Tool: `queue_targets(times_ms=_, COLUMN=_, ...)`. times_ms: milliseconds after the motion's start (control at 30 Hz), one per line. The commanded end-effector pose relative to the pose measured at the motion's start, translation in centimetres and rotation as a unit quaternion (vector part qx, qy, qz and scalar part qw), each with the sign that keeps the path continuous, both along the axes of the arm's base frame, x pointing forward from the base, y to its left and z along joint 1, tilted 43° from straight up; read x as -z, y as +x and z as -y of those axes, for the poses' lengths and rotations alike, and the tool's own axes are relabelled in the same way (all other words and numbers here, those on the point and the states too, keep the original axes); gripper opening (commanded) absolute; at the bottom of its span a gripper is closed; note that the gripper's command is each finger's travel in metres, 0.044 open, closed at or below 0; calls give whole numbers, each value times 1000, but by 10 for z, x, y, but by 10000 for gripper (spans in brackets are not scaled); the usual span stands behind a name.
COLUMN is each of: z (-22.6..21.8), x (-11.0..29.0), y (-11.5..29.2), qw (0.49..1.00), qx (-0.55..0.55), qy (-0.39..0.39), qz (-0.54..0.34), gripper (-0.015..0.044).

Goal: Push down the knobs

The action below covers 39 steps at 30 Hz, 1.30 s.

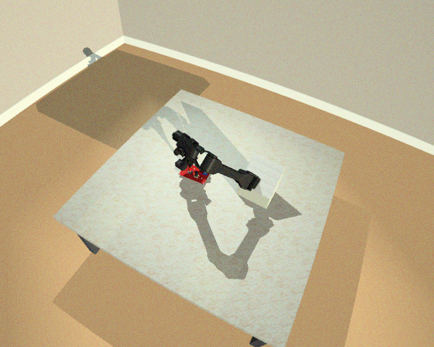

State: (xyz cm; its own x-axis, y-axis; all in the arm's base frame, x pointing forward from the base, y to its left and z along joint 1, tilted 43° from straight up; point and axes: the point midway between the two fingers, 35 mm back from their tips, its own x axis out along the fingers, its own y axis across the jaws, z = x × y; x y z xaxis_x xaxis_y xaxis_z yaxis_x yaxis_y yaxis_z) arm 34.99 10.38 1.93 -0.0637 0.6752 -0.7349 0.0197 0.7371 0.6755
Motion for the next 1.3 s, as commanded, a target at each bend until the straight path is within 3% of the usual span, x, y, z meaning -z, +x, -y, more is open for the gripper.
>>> queue_targets(times_ms=0, z=-4, x=2, y=0, qw=1000, qx=-3, qy=1, qz=0, gripper=0)
queue_targets(times_ms=1267, z=-6, x=4, y=0, qw=1000, qx=-3, qy=1, qz=0, gripper=0)
